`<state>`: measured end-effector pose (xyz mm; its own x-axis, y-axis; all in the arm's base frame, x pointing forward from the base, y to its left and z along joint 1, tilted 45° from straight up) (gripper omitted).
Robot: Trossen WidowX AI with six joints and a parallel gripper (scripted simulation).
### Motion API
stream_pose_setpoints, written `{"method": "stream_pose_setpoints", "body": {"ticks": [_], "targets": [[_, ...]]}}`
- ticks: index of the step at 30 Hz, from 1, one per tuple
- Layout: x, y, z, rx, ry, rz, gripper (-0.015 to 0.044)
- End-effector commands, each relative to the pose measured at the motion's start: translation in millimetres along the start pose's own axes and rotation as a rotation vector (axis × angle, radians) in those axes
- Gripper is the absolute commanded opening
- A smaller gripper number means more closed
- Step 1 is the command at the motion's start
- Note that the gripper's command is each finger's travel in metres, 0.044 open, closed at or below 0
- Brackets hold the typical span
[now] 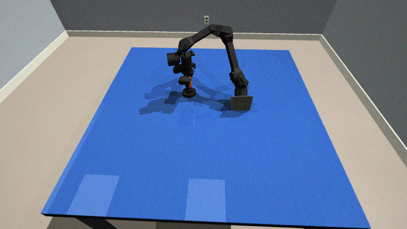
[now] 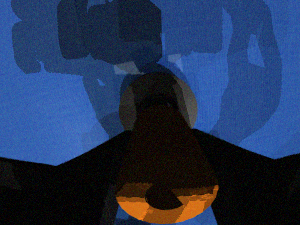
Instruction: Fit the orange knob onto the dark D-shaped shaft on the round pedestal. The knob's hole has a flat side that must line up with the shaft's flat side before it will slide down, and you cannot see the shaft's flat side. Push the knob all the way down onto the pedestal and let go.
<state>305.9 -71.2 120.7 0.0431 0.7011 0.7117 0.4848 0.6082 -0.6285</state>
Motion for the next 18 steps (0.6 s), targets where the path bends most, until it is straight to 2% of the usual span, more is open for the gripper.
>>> {"method": "stream_pose_setpoints", "body": {"ticks": [1,18], "targets": [[-1.1,0.7,1.0,0.004,-0.003,0.002,0.0],[1.3,-2.1,0.2,0.004,-0.003,0.002,0.0]]}}
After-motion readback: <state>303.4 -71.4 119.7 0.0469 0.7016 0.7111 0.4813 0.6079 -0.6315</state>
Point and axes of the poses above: the point midway between the two fingers, 35 mm back from their tips, its own x axis back along the fingers, its own y axis across the jaws, z = x × y, the point moved 1 cm from there along x, back along the fingers, and after that the axes turned 13 degrees about -x, right-handed, at the moved point
